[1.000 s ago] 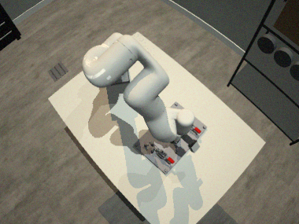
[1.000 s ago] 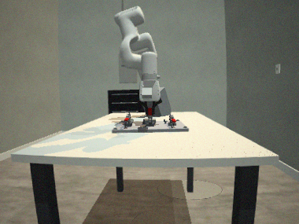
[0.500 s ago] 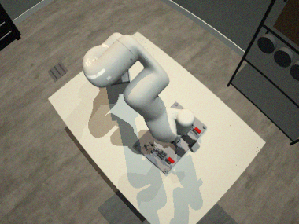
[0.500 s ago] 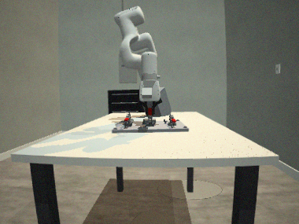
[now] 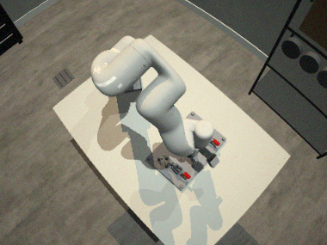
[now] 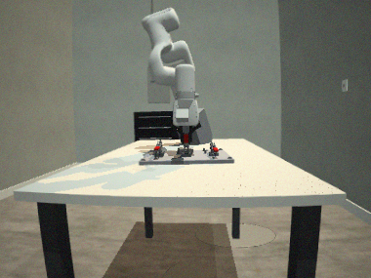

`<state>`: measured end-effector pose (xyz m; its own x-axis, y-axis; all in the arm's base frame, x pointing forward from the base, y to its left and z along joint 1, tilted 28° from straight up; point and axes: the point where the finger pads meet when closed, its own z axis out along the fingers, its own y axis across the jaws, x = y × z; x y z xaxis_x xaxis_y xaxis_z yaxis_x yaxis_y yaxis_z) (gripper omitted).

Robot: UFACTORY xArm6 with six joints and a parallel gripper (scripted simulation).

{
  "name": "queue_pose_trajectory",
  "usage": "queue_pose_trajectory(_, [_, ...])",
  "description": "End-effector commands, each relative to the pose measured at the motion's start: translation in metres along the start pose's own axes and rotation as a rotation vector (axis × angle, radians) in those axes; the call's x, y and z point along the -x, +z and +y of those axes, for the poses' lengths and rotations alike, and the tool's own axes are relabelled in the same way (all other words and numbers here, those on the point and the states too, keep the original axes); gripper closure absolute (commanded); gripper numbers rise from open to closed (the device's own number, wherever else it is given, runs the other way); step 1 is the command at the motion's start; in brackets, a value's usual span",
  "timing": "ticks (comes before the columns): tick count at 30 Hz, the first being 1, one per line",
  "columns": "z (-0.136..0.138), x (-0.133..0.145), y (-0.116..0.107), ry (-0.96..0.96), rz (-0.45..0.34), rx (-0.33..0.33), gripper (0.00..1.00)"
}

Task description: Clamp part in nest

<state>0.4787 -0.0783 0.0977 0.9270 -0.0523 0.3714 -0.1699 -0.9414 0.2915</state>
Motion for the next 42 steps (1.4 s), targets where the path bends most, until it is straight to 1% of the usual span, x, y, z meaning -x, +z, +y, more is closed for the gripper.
queue_pose_trajectory(1, [0.000, -0.005, -0.001, 0.000, 0.004, -0.001, 1.00])
queue_pose_trajectory(26, [0.000, -0.026, 0.006, 0.000, 0.004, -0.001, 1.00])
queue_pose_trajectory(42, [0.000, -0.039, 0.017, 0.000, 0.004, -0.001, 1.00])
